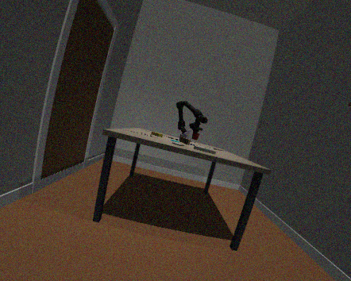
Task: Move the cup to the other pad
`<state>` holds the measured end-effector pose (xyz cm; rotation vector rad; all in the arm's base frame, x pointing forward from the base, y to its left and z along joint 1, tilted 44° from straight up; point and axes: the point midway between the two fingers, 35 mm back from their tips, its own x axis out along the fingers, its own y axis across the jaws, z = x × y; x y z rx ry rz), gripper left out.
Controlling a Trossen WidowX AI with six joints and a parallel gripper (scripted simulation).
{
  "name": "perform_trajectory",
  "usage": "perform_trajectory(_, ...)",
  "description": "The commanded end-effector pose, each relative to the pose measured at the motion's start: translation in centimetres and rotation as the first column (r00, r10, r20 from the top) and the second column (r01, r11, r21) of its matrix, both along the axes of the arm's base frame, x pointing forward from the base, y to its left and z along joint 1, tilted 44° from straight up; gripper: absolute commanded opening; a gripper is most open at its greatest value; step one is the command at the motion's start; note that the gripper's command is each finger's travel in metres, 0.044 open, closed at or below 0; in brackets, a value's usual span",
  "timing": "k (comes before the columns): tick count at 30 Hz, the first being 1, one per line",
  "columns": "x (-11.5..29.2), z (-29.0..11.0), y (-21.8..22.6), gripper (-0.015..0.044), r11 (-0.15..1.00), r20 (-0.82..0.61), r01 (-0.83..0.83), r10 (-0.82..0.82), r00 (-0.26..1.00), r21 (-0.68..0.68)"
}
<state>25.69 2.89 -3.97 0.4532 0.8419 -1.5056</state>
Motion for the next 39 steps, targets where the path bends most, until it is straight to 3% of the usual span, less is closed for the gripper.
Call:
perform_trajectory(1, 0.2, 1.1, 1.1, 0.0, 1.0, 0.007, 0.001, -0.001, 1.0, 0.004)
perform_trajectory(25, 0.3, 1.1, 0.9, 0.0, 1.0, 0.004, -0.003, 0.003, 1.0, 0.001)
perform_trajectory(39, 0.9, 3.3, -1.5, 0.0, 1.0, 0.006, 0.0, 0.0, 1.0, 0.002)
